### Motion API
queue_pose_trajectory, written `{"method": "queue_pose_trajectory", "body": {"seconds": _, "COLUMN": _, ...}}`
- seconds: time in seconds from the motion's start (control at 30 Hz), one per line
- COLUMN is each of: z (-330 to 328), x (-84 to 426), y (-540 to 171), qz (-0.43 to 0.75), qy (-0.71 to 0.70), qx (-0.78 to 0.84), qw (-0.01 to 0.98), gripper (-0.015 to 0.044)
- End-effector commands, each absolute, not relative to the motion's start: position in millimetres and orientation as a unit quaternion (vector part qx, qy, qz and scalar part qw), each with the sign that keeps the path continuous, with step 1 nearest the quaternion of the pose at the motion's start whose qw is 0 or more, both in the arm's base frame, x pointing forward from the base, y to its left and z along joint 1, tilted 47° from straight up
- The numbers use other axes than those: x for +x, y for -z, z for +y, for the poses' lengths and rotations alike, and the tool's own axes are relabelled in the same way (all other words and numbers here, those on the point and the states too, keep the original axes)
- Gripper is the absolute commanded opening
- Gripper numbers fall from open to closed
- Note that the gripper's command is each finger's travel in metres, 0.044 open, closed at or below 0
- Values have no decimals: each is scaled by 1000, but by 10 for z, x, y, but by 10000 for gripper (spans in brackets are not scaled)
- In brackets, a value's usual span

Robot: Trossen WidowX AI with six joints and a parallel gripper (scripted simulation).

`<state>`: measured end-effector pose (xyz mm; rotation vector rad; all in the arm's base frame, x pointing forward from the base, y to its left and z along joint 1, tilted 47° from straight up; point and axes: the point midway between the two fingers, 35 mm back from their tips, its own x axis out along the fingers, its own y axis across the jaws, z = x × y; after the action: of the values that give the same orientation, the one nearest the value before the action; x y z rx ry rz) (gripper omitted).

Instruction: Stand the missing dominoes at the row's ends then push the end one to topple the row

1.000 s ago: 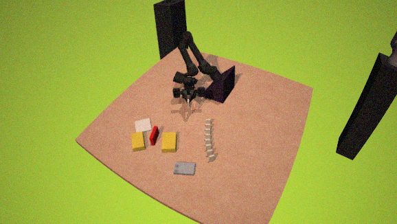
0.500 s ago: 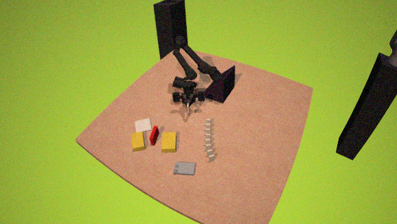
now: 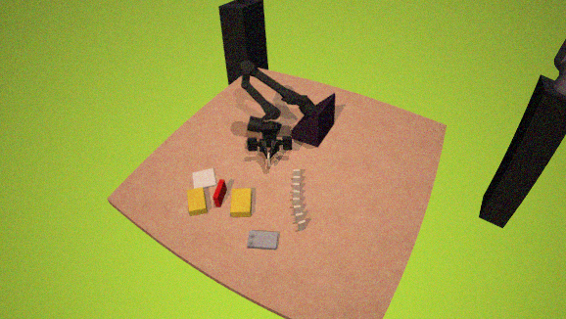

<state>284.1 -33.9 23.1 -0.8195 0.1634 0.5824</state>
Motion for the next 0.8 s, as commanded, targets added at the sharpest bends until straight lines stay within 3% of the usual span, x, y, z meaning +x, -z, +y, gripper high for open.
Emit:
{"method": "queue_pose_trajectory", "body": {"seconds": 0.0, "z": -387, "x": 2853, "y": -188, "qz": 73, "qy": -279, "qx": -395, "qw": 872, "gripper": 24}}
{"method": "queue_pose_trajectory", "body": {"seconds": 0.77, "z": -557, "x": 2825, "y": 36, "qz": 70, "qy": -275, "qx": -392, "qw": 875, "gripper": 24}}
